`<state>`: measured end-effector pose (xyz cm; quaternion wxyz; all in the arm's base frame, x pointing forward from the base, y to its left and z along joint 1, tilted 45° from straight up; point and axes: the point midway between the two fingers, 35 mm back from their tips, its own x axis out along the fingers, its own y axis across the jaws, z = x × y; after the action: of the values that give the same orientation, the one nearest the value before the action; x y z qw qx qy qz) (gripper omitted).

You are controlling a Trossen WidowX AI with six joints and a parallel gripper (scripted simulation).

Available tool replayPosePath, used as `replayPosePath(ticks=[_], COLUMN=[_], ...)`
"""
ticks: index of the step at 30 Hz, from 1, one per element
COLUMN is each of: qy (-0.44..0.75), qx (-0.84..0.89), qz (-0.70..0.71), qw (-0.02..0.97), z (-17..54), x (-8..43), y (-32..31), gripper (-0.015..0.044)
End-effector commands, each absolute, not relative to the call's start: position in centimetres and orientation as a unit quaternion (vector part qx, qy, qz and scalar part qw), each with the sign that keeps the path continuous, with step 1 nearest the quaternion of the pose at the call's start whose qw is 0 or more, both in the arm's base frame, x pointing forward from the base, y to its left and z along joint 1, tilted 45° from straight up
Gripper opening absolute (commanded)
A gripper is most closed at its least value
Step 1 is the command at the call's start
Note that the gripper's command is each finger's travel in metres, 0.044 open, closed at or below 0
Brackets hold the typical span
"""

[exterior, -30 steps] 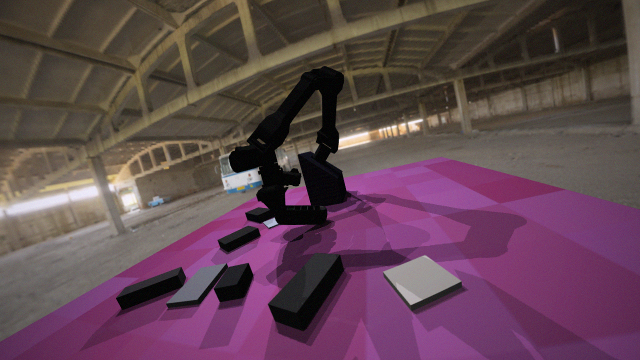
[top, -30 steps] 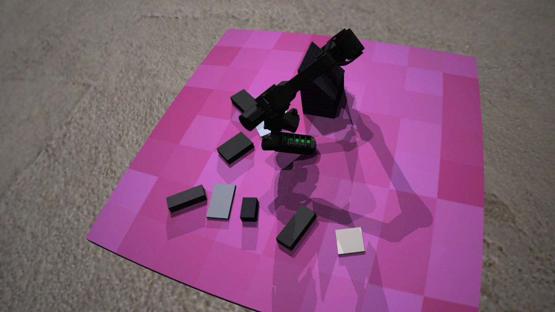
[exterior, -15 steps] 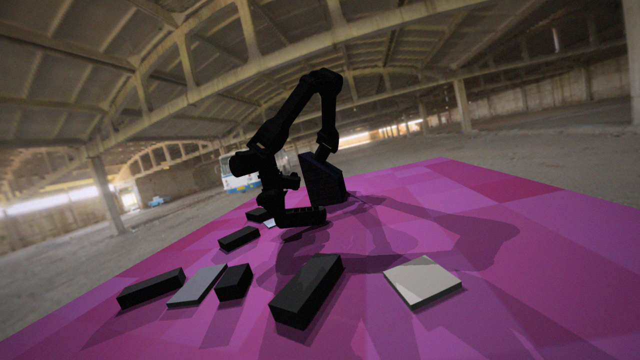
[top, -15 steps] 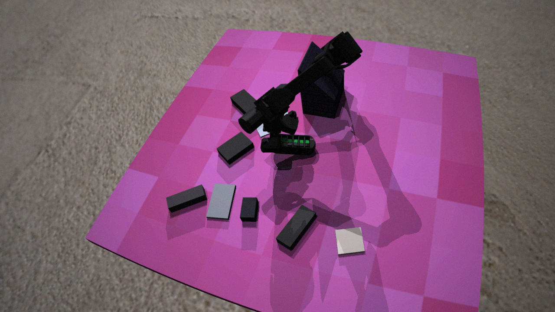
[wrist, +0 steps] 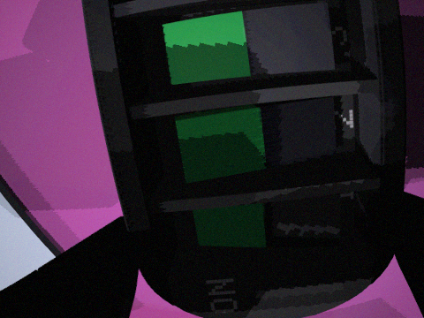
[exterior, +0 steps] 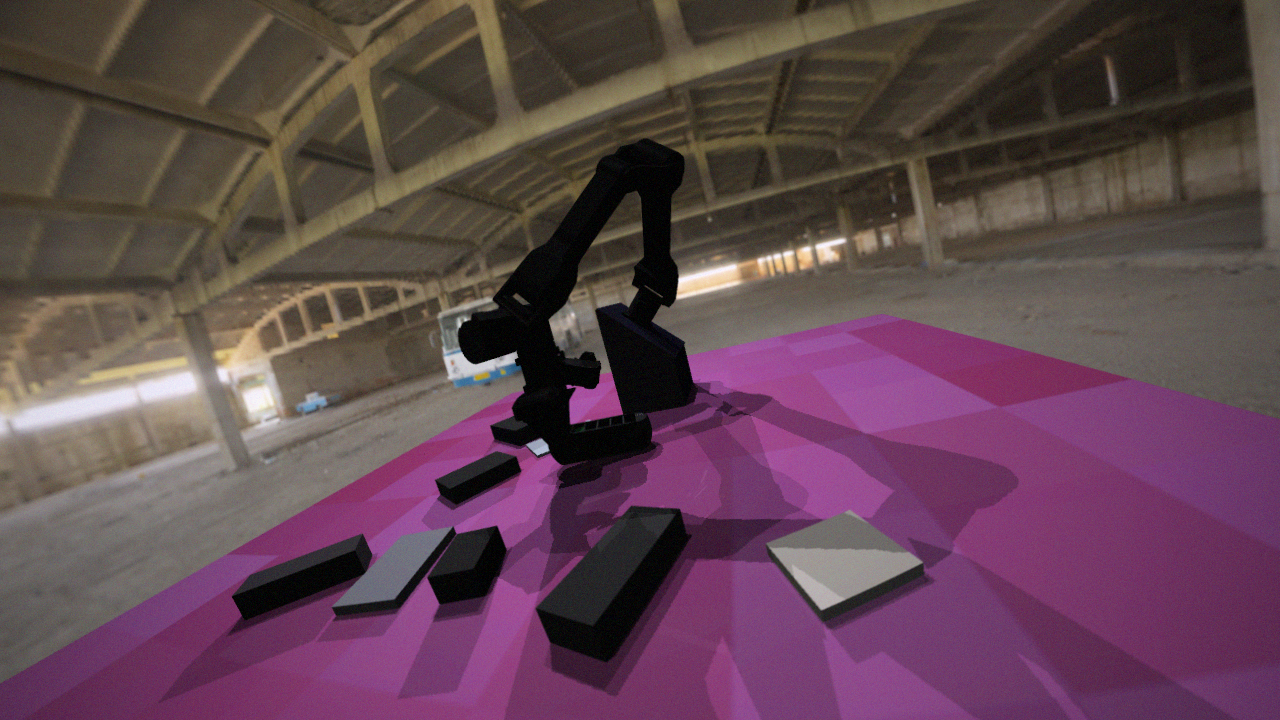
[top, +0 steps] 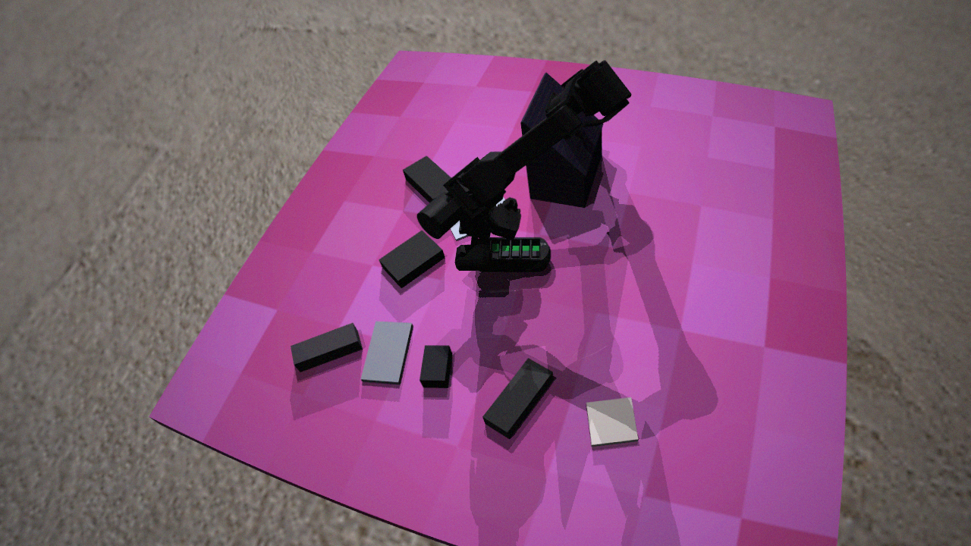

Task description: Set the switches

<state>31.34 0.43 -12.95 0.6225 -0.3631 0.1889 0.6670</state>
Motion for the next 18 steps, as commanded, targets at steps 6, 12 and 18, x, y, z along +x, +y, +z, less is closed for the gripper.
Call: replayPosePath(ticks=[6,12,18], qy=[0.186,0.188,0.189], qx=[-0.360,-0.362,-0.363], qz=[0.668,0.668,0.668], qw=[0.624,0.623,0.622], z=[-13.33,-13.34,-13.40], x=[31.42,31.39,31.37], y=[0.96,0.80,0.76], gripper=[0.0338,0.0338,0.0440])
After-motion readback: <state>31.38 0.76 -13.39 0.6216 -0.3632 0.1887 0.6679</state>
